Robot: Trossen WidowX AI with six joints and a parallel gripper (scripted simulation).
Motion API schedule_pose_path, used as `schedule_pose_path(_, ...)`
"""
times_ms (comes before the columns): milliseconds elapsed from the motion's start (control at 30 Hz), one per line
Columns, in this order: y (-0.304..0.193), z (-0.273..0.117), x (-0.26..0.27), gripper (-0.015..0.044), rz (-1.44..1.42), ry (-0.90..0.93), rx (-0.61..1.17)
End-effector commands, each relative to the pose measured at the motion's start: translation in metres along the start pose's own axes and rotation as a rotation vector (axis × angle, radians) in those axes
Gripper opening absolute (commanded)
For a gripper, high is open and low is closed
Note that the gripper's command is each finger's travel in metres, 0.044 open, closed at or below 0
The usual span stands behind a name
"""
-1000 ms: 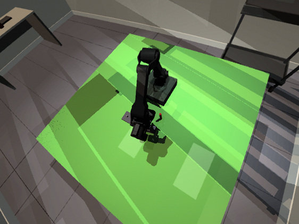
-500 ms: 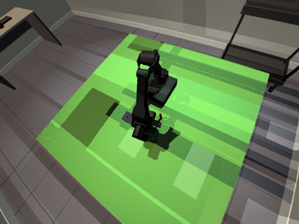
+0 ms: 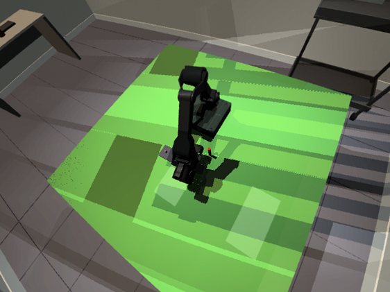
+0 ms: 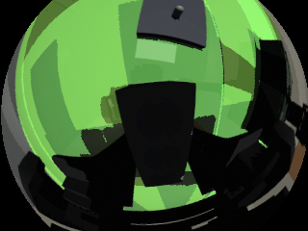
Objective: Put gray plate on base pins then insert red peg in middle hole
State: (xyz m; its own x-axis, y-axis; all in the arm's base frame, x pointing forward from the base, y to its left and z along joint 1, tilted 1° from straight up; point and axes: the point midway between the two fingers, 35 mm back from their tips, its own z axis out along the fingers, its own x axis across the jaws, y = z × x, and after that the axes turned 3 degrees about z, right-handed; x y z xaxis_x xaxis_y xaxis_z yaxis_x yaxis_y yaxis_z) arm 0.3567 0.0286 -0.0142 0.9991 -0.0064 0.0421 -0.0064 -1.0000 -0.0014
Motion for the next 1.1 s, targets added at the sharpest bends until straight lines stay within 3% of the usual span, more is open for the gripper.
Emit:
schedule_pose_path(0,-0.001,0.001,0.000,0.0131,0.000,-0.001,0.004)
schedule_pose_path(167,-0.001,-0.007,0.001,0.0000,0.000,0.000,0.004)
schedule_pose_path(1067,-0.003,-0.091,0.008,0.0000,0.000,0.000,0.005)
